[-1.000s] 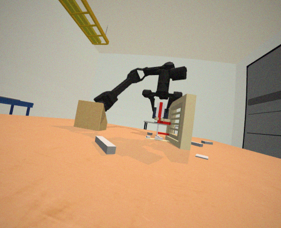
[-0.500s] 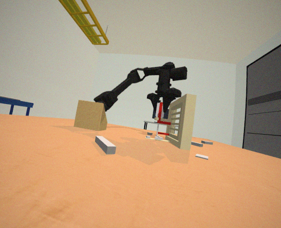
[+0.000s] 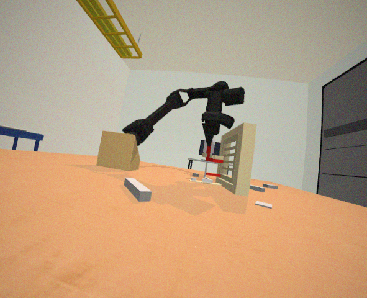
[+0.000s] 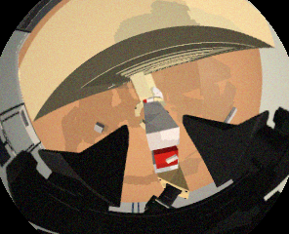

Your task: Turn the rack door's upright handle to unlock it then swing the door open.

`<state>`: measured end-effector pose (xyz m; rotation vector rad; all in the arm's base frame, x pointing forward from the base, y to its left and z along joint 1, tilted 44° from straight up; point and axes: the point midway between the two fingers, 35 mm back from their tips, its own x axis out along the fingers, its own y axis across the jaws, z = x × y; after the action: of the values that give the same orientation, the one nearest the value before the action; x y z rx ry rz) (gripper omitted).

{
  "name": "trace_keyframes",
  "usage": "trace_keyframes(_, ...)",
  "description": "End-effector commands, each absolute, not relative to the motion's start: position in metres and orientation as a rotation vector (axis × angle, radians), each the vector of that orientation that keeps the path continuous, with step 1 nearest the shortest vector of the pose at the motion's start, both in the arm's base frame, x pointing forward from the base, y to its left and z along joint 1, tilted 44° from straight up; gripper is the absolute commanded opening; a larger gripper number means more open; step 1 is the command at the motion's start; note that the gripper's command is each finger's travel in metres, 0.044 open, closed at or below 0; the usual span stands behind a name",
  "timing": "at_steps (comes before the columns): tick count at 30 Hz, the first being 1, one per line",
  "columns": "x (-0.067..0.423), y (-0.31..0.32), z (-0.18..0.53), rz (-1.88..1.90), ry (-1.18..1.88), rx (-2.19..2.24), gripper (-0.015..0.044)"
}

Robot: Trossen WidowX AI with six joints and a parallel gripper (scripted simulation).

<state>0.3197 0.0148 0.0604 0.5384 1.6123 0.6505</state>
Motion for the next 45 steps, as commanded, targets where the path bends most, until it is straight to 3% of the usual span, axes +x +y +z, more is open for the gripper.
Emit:
trace_keyframes(1, 0.32, 0.0151, 0.0604, 0.516, 1.676, 0.665, 0.0298)
trace_keyframes(28, 0.32, 0.0151, 0.0604, -0.719, 1.878, 1.575, 0.0298)
trace_keyframes(34, 0.32, 0.0151, 0.0604, -0.754, 1.875, 1.595, 0.0298)
trace_keyframes(45, 0.32, 0.0151, 0.0604, -0.754, 1.875, 1.595, 0.0225)
